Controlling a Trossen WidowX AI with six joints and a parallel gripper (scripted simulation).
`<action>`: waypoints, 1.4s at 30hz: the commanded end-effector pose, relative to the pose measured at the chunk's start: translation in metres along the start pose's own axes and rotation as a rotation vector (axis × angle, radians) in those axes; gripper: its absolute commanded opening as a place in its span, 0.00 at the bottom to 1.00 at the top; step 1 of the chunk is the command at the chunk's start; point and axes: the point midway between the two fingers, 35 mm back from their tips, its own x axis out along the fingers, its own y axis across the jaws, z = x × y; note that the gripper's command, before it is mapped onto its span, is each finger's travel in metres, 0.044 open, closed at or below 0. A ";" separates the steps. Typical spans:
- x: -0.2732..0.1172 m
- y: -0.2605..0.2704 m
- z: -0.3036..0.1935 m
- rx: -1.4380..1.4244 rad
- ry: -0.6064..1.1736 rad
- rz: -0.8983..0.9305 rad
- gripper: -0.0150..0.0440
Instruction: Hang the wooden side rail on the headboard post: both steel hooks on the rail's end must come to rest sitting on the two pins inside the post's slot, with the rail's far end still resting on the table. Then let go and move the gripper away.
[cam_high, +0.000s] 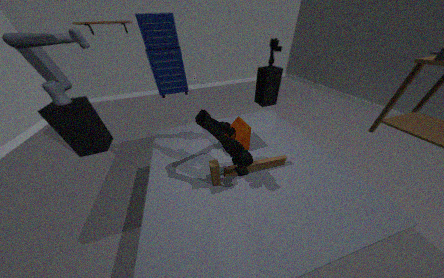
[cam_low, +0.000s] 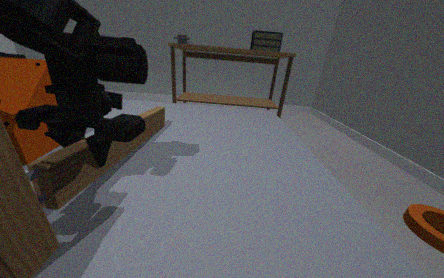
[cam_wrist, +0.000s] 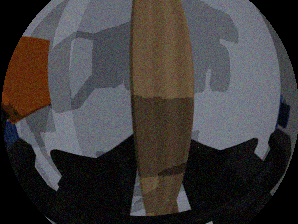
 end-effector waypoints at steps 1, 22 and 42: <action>-0.006 -0.007 -0.002 0.019 -0.005 -0.027 0.25; -0.005 -0.010 -0.005 0.019 -0.005 -0.027 0.25; -0.005 -0.012 -0.007 0.019 -0.004 -0.027 0.25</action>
